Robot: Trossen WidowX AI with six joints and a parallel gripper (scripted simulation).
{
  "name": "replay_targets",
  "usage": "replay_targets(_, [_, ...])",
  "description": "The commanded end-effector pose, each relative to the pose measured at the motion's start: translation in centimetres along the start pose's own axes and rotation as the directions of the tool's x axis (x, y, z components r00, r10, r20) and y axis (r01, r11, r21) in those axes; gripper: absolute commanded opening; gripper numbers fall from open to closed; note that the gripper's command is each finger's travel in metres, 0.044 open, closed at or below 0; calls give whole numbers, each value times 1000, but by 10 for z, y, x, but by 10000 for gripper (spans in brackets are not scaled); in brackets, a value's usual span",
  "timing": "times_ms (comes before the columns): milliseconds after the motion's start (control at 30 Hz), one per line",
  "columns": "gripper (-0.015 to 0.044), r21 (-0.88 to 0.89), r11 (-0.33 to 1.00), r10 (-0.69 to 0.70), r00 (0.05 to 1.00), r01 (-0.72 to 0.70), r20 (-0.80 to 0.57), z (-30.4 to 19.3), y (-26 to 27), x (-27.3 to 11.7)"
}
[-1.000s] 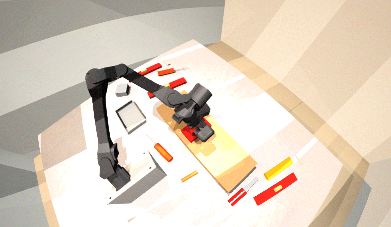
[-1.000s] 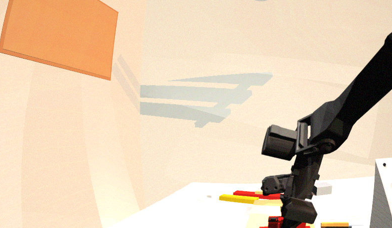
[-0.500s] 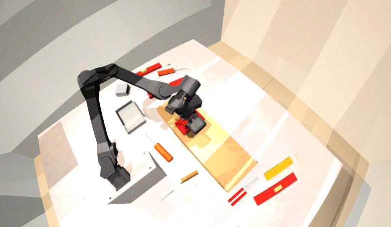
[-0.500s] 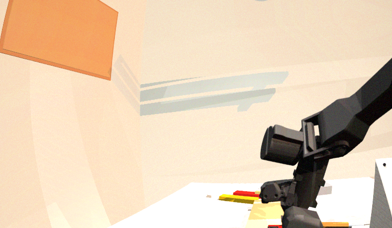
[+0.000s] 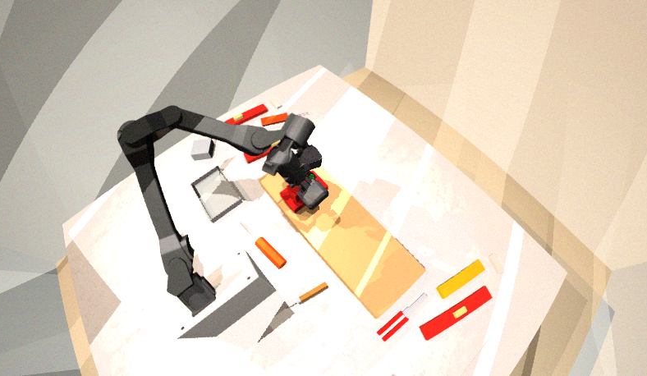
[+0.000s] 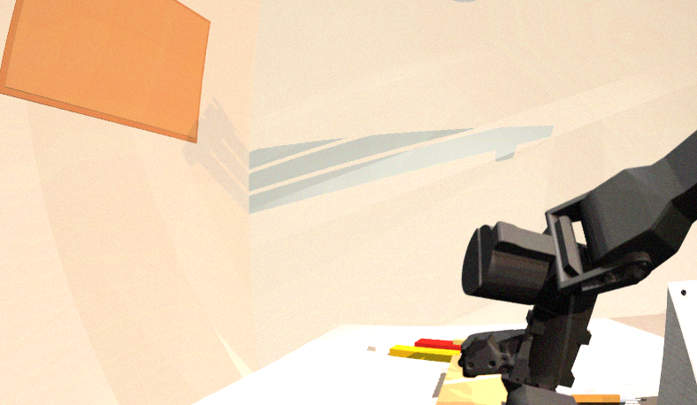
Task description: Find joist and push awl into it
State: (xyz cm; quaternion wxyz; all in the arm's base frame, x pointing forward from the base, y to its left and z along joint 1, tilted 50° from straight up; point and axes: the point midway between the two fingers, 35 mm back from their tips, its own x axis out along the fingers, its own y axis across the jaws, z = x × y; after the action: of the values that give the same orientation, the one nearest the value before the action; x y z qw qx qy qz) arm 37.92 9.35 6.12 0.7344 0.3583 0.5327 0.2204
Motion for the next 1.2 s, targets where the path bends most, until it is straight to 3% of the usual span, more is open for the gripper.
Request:
replay_targets(0, [0,-8,1000,6,1000,-6,-1,1,19,1])
replay_targets(533, [0,-8,1000,8,1000,-8,0,1,68,0])
replay_targets(1167, [0,-8,1000,8,1000,-8,-1,1,55,0])
